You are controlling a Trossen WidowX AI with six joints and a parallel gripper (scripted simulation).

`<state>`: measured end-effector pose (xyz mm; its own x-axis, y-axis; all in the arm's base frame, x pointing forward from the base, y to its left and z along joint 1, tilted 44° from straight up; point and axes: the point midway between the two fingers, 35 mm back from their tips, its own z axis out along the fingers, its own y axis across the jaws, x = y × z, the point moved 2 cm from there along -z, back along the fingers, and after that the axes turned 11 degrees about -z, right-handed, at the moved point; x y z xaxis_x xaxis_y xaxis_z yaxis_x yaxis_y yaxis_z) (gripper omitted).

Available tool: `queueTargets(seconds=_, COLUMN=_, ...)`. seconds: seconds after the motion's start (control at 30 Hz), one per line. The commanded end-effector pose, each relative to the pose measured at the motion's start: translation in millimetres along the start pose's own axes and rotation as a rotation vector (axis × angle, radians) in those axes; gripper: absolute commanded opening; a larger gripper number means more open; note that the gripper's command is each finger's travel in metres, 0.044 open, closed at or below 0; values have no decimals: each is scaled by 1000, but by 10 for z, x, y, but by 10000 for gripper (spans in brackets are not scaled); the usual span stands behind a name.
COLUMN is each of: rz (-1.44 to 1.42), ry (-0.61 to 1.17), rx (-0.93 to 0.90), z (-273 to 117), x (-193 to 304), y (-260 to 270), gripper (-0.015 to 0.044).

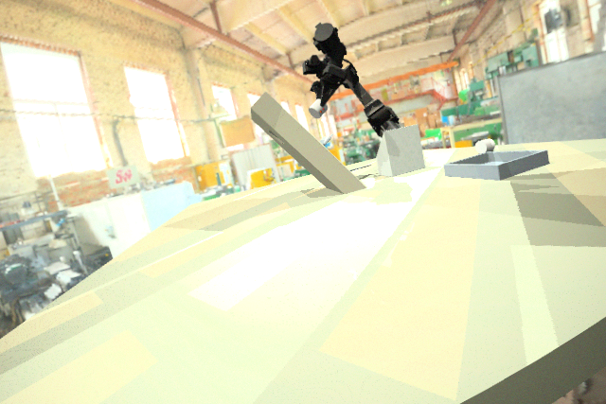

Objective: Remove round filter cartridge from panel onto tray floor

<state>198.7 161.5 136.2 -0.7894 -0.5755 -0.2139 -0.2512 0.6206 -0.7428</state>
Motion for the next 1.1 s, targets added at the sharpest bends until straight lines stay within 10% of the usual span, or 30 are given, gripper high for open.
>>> queueTargets(seconds=0.0, rz=8, ry=-2, rx=0, z=-134, x=-6, y=-4, gripper=0)
queueTargets(seconds=1.07, rz=-388, ry=4, rx=-229, z=-195, x=31, y=1474, gripper=0)
